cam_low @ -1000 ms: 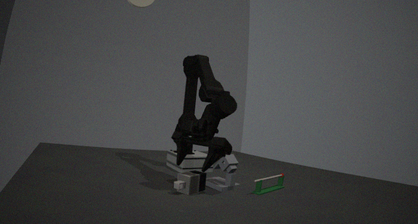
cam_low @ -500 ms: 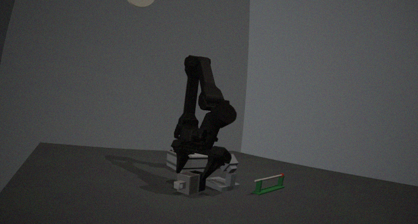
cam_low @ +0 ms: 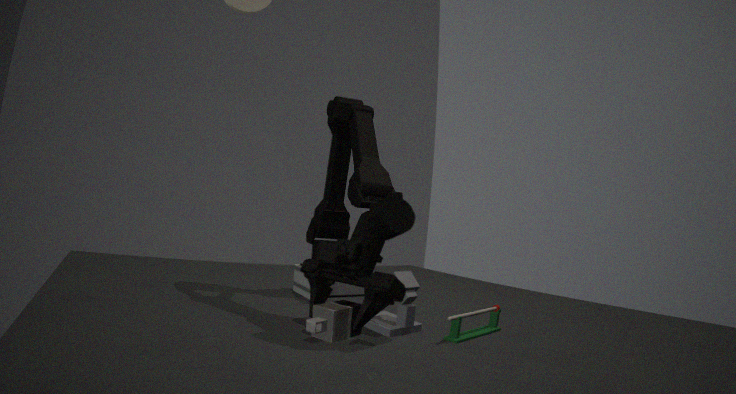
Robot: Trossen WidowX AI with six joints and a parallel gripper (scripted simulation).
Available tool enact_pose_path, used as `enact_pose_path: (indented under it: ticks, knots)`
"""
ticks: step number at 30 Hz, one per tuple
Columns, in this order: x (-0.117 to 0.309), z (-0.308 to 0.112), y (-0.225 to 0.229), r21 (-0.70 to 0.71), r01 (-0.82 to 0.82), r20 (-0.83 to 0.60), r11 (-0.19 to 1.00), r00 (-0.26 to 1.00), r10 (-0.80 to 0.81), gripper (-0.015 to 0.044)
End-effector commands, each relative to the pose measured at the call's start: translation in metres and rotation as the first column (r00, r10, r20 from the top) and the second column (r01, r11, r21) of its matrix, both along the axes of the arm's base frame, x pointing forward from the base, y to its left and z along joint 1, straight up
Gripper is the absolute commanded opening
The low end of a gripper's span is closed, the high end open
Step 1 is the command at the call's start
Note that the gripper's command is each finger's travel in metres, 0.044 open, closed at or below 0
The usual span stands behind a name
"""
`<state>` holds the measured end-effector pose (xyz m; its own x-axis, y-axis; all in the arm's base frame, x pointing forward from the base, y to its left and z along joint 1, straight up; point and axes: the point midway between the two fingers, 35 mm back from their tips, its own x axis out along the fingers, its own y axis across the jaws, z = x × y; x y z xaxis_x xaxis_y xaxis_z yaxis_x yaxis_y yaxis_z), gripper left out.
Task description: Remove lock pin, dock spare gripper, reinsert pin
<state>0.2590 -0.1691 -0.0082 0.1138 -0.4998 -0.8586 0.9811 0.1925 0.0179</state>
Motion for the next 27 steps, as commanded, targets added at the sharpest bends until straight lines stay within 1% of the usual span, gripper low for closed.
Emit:
enact_pose_path:
  ticks: [1,7,16,23,27]
  knots:
    - [-0.0033,-0.0077,0.0011,0.001,0.005,-0.004,1.000,1.000,-0.005,0.0440]
    - [-0.0039,-0.0115,0.0014,0.001,0.005,-0.004,1.000,1.000,-0.005,0.0440]
    - [-0.0039,-0.0115,0.0014,0.001,0.005,-0.004,1.000,1.000,-0.005,0.0204]
    - [-0.0033,-0.0115,0.0015,0.001,0.005,-0.004,1.000,1.000,-0.005,0.0157]
    - [-0.0022,-0.0071,0.0011,0.001,0.005,-0.004,1.000,1.000,-0.005,0.0052]
